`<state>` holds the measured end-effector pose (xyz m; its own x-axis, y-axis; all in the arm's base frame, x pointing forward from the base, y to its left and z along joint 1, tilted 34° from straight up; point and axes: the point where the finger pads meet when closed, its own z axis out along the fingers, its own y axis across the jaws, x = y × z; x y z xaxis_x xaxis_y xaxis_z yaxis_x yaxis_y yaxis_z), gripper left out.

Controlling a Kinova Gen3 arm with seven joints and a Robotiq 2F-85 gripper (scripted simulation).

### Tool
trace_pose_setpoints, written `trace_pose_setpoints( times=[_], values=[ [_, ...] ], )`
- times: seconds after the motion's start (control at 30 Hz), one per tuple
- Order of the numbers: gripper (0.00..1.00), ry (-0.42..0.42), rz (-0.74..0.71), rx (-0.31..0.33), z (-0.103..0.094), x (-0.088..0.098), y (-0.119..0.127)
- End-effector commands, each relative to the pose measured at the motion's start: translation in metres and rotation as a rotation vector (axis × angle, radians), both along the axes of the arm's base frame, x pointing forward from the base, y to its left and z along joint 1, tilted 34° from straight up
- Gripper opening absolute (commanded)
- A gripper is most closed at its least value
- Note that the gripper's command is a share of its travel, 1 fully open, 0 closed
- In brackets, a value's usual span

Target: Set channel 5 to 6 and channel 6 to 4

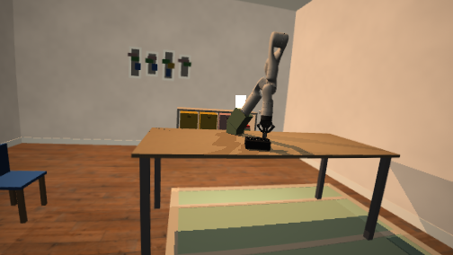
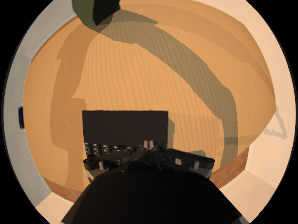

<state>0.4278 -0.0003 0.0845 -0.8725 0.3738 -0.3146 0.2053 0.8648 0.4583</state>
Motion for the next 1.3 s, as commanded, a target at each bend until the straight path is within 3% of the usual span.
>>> trace_pose_setpoints(
  times=[0.0, 1.27],
  values=[
    [0.00, -0.001, -0.005, 0.002, 0.001, 0.002, -0.003],
    [0.00, -0.001, -0.005, 0.002, 0.005, 0.015, -0.008]
  ],
)
